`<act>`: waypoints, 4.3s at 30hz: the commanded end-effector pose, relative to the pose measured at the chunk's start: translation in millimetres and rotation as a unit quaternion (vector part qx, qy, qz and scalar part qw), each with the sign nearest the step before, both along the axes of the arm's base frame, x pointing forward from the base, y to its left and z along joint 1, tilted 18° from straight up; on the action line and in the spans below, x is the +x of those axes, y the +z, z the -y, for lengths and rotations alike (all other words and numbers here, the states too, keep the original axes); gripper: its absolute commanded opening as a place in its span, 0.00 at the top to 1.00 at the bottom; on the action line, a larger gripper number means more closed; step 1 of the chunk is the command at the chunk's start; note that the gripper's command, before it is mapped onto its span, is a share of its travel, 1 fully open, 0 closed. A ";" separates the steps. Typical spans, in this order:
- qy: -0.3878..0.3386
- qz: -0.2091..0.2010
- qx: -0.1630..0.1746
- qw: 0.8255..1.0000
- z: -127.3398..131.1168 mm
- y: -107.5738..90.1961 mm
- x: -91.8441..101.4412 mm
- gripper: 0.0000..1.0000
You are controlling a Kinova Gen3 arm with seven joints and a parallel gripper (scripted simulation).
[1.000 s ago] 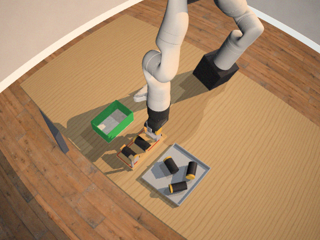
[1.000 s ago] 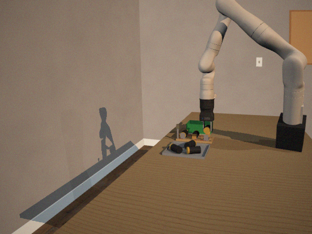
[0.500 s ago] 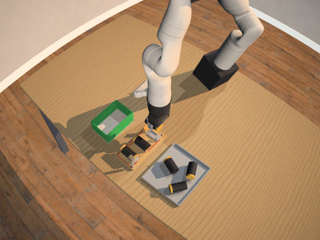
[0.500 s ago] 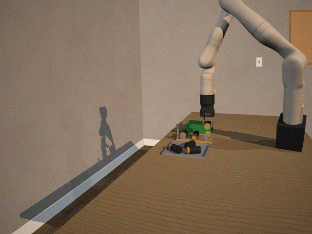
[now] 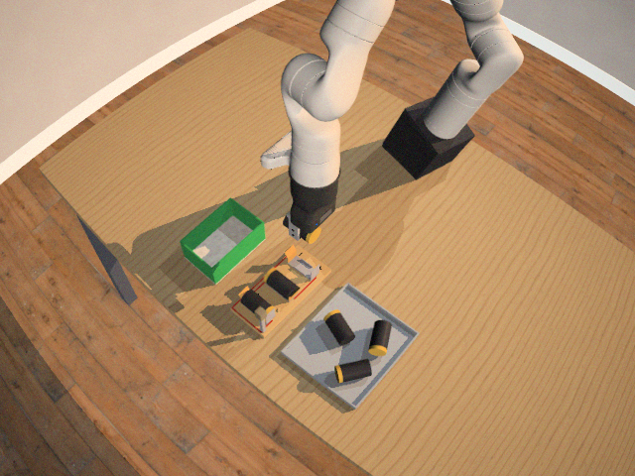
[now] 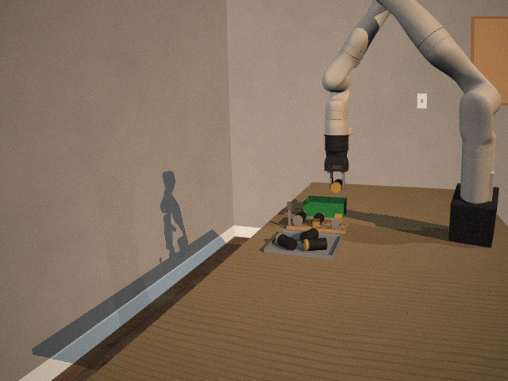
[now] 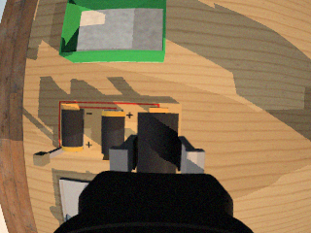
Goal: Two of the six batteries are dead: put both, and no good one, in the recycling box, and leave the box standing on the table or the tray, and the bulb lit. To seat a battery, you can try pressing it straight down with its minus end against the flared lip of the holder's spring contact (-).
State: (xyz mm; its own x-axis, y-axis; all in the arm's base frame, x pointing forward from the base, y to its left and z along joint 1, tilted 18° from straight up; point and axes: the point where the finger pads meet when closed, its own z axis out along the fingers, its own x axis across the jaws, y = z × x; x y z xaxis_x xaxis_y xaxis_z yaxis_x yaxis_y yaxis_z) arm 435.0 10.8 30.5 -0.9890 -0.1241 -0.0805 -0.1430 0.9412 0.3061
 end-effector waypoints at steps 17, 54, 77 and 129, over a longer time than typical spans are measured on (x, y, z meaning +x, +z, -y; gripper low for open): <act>-0.002 0.003 -0.001 1.000 -40.1 17.7 32.6 0.43; -0.001 0.003 -0.001 1.000 -139.1 53.6 105.6 0.43; -0.001 0.003 -0.001 1.000 -153.3 10.3 107.6 0.43; -0.001 0.003 -0.001 1.000 -165.8 -27.4 110.3 0.43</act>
State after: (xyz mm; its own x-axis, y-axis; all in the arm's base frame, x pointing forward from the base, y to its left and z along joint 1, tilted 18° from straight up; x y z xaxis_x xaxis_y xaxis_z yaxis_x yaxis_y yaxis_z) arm 544.2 176.8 2.0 -0.9889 -0.1225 -0.0836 -0.1424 0.9422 0.3033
